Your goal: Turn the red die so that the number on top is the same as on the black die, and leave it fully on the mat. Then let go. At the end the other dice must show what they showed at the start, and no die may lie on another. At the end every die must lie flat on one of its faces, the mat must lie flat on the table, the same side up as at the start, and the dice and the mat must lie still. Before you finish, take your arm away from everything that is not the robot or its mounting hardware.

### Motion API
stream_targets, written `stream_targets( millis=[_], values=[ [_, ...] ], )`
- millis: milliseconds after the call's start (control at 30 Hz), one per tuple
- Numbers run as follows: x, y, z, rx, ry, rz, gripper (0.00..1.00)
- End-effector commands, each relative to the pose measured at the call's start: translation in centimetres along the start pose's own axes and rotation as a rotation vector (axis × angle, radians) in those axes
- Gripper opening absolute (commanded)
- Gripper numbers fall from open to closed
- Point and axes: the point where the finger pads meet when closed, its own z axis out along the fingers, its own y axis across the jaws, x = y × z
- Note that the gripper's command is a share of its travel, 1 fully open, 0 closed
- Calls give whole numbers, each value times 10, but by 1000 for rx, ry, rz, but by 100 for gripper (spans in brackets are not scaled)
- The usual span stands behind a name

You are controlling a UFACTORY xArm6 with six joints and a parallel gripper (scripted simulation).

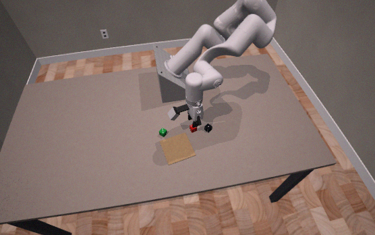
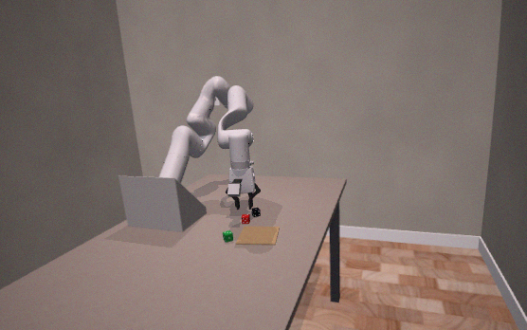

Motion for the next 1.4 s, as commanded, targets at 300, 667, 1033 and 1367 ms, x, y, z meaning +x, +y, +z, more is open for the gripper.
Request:
stream_targets(
  millis=[300, 667, 1033, 1367],
  values=[
    [0, -2, 18, 3, 2, -1, 47],
    [0, -2, 23, 3, 2, -1, 47],
    [0, -2, 24, 3, 2, -1, 47],
    [0, -2, 24, 3, 2, -1, 47]
  ],
)
